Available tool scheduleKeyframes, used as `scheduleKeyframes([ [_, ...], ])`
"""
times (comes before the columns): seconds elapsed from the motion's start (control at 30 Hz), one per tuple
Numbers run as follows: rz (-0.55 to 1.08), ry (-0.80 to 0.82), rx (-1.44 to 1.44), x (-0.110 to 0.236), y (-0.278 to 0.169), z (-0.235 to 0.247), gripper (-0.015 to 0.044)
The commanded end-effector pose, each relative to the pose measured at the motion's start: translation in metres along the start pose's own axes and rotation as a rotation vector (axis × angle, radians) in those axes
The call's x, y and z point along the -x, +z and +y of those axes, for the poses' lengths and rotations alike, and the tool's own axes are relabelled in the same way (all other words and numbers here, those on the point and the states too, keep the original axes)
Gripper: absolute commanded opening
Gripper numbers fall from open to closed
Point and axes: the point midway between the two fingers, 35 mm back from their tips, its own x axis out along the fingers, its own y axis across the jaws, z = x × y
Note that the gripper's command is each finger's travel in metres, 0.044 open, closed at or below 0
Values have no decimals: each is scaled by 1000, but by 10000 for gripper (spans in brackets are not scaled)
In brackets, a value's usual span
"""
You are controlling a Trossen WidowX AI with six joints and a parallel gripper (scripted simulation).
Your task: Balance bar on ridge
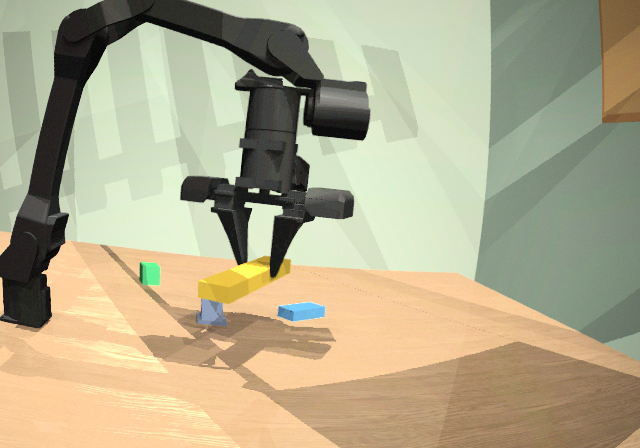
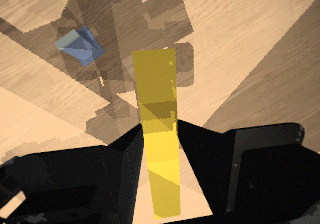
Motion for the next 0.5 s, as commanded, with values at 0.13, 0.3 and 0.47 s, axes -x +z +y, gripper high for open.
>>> scheduleKeyframes([
  [0.13, -4, 4, 92, 1, 28, 14, 0],
  [0.3, -6, 5, 152, 1, 45, 25, 0],
  [0.47, -8, 6, 212, 1, 61, 36, 0],
])
